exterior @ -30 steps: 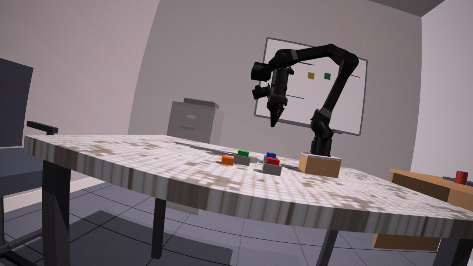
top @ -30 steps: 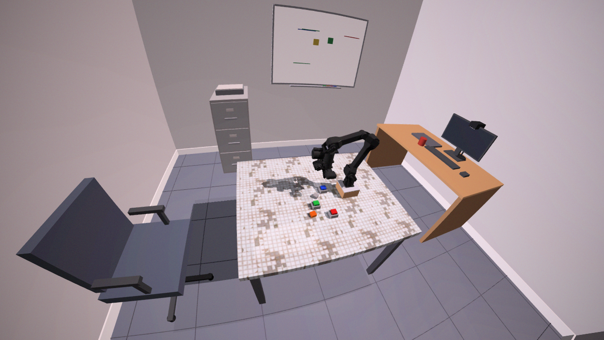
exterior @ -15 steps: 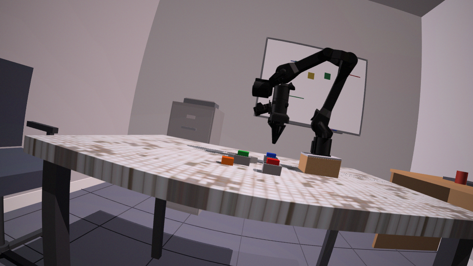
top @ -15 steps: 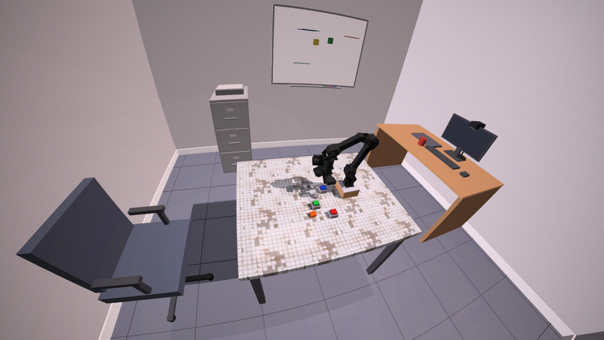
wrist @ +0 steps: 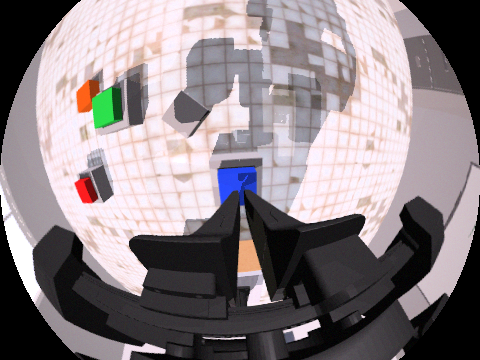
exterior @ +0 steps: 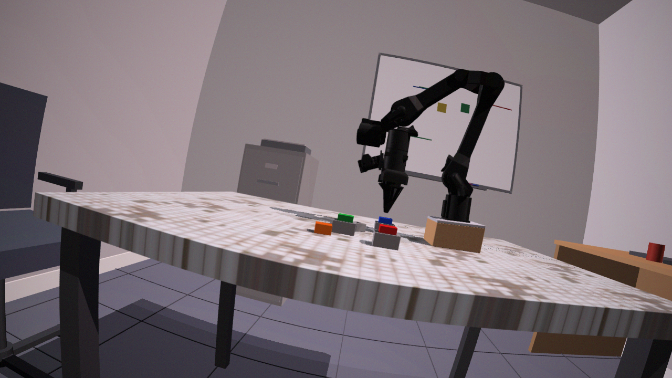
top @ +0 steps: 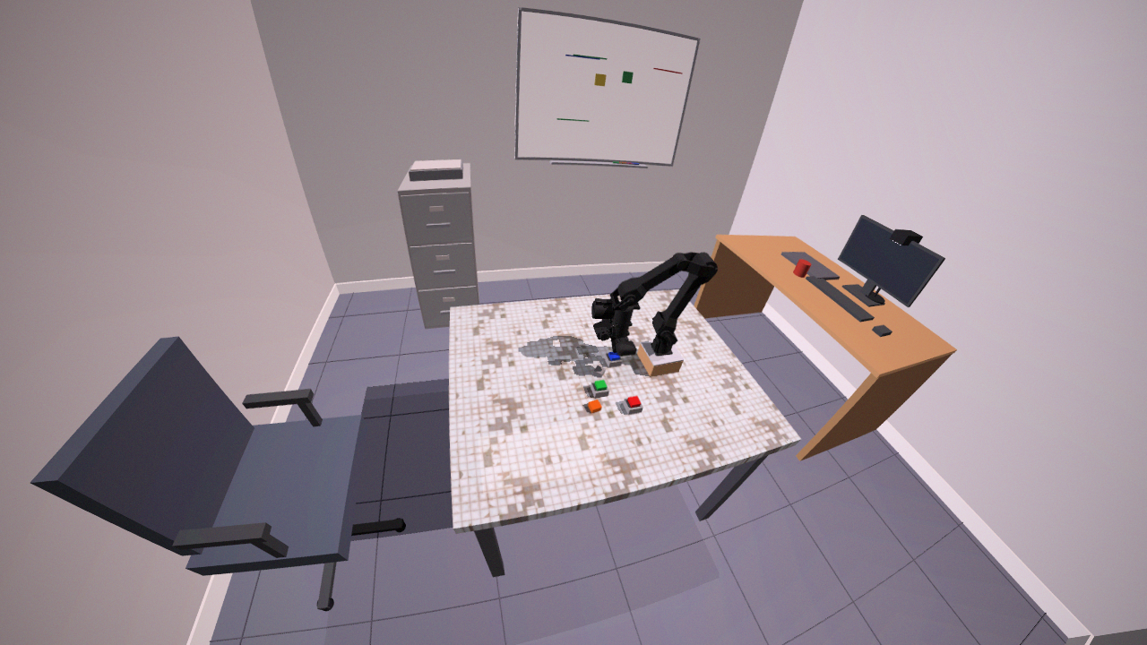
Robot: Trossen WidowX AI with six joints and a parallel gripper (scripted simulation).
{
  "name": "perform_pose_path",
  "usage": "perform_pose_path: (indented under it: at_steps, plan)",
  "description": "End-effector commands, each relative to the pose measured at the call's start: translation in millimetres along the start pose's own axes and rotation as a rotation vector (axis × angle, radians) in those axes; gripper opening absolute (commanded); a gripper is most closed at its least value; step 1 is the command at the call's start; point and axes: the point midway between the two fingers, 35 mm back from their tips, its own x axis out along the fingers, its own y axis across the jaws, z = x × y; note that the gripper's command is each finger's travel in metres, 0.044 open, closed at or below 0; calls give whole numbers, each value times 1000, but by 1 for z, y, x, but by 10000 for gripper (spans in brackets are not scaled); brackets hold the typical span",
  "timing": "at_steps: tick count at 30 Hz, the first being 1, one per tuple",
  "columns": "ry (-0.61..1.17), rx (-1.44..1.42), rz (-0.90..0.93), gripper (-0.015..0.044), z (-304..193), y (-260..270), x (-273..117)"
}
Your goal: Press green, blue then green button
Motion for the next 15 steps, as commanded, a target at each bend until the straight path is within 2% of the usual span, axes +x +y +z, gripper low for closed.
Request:
perform_pose_path:
  at_steps: [1, 15]
  plan:
    - [7, -5, 7, 20, -2, 1, 9]
    - [7, -5, 7, 20, -3, 1, 23]
